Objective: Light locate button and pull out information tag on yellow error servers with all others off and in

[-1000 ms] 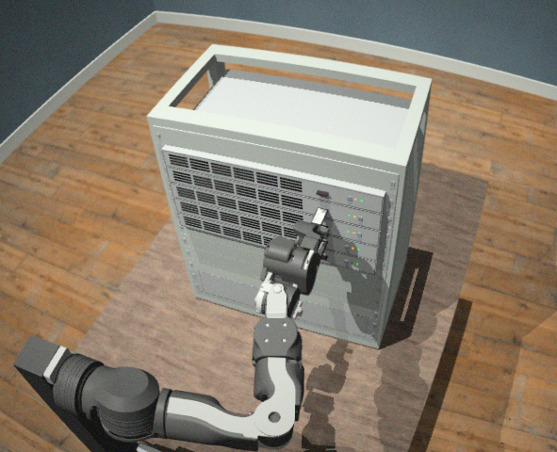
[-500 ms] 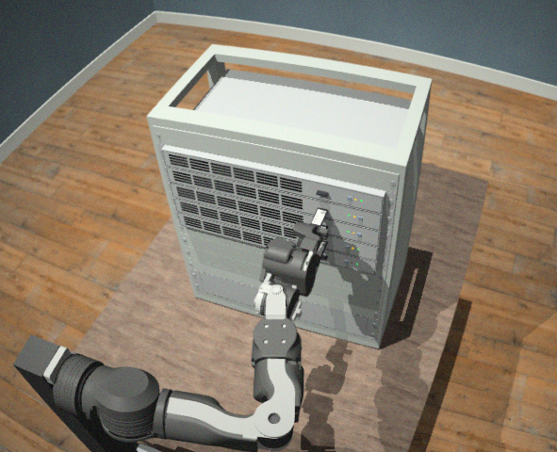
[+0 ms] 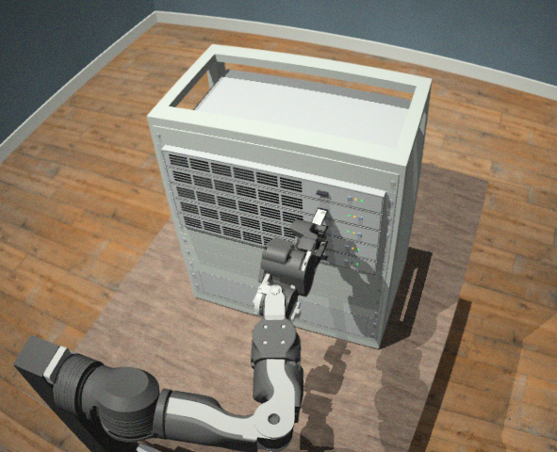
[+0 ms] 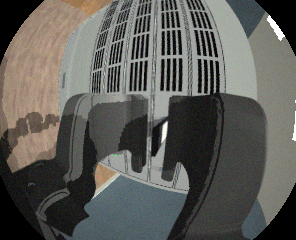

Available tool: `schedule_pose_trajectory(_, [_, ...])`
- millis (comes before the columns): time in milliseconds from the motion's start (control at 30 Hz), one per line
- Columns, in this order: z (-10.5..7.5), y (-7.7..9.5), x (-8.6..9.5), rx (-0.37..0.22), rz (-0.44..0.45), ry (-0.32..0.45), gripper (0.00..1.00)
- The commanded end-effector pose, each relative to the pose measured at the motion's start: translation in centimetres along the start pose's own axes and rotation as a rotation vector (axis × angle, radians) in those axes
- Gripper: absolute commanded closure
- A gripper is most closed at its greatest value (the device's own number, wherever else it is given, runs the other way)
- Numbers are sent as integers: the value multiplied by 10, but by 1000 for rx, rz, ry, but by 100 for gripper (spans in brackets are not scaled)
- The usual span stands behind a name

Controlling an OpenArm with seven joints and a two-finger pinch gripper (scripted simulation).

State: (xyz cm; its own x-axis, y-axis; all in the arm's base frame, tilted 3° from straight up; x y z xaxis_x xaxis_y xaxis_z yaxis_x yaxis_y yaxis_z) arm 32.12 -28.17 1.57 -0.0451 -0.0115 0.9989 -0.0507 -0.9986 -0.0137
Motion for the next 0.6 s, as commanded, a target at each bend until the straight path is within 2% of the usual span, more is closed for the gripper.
schedule_pose_trajectory(0, [0,0,1,2,2,3,90])
schedule_pose_trajectory(567, [-3,1,1,-2,0,11,90])
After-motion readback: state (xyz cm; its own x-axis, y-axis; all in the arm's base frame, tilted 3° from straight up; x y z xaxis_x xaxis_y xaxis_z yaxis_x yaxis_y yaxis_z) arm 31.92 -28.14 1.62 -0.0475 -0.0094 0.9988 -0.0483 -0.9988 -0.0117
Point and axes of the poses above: the point where the finger pads meet when closed, its own z axis out along the fingers, its own x axis across the jaws, y = z × x, the point moved 9 cm from there along -z, back along the fingers, and after that the axes turned 1 degree about z, right-handed, at the moved point
